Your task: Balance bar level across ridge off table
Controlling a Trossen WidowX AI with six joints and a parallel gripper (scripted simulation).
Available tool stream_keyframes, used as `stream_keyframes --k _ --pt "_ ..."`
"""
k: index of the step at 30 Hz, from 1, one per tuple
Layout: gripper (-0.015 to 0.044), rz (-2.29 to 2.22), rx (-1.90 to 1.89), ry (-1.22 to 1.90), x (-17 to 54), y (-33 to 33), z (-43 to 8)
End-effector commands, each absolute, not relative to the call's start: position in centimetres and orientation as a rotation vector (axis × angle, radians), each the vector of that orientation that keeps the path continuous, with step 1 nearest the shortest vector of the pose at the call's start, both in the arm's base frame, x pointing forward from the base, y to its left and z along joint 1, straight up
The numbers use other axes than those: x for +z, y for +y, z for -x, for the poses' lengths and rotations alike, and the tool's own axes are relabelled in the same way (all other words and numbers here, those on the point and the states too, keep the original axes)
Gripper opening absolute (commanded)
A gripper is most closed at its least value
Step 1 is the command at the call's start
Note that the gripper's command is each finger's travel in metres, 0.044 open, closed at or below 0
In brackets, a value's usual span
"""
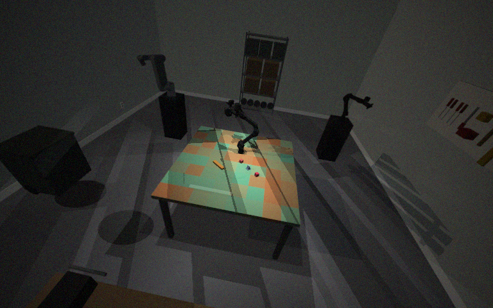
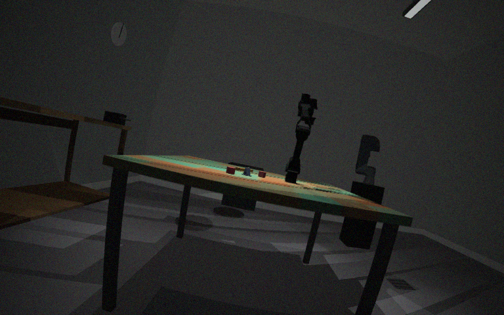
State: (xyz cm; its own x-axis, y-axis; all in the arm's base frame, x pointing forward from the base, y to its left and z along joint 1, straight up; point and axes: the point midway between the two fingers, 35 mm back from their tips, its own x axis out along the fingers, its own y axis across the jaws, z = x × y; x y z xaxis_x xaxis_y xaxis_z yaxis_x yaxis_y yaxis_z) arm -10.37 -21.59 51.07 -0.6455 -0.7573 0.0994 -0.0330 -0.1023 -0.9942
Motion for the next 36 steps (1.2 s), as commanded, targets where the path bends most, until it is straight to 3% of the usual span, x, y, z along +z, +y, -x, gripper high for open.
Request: stream_keyframes --k 1,17,36 --pt "0.0315 0.885 -1.644 1.649 49.2 -24.9 8.7" --pt "0.0315 0.938 -1.051 1.600 40.9 -33.6 -1.1" --pt "0.0315 1.007 -0.452 1.563 31.2 -35.4 -13.2"
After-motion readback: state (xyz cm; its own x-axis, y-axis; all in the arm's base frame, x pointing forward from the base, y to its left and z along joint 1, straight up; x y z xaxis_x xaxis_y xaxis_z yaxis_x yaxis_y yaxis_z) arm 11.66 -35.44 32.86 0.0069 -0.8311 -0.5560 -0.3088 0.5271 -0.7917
